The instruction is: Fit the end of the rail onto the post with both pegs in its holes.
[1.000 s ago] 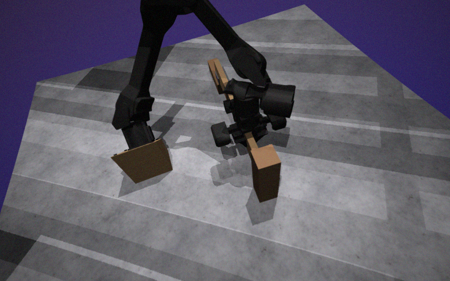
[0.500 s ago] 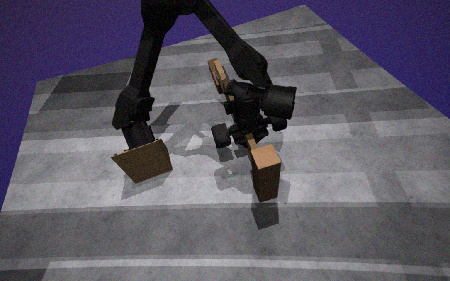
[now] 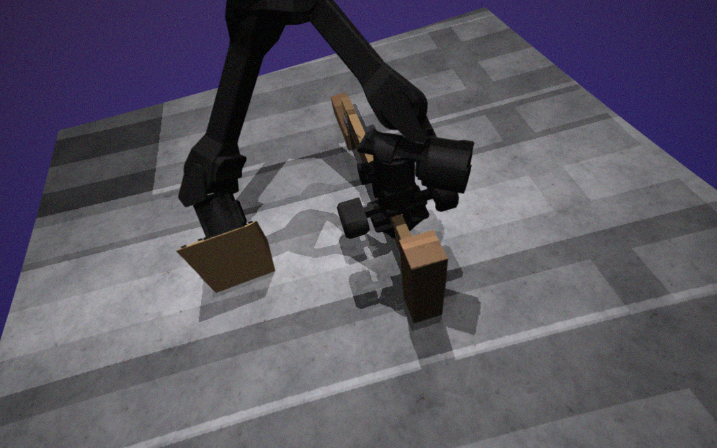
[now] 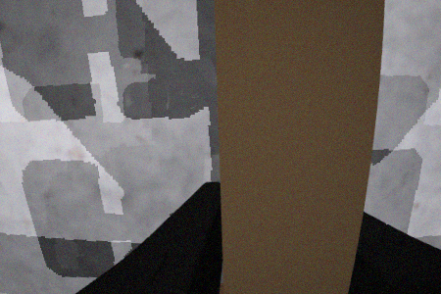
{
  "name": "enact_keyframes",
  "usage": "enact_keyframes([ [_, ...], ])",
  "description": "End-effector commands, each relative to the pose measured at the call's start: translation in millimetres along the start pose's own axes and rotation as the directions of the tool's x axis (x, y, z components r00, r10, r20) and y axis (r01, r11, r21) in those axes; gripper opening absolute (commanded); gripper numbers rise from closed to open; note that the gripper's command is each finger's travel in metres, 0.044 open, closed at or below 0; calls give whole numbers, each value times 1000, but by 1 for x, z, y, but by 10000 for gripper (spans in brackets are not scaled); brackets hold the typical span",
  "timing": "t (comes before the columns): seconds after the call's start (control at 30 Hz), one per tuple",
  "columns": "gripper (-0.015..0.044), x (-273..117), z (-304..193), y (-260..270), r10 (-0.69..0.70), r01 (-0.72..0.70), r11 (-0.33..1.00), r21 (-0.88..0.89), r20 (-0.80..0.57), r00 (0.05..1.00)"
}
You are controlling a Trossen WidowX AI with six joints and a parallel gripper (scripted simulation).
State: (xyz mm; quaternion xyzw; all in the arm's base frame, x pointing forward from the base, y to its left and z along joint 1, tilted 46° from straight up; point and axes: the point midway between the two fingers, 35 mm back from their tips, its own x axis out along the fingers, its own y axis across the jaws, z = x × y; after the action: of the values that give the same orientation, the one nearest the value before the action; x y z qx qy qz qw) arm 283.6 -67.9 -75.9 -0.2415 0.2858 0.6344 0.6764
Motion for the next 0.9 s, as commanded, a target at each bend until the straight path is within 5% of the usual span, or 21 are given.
enact_keyframes([
  [0.0, 0, -2, -3, -1, -6, 6, 1000, -2, -5, 1000],
  [0.87, 0, -3, -11, -1, -6, 6, 1000, -2, -6, 1000],
])
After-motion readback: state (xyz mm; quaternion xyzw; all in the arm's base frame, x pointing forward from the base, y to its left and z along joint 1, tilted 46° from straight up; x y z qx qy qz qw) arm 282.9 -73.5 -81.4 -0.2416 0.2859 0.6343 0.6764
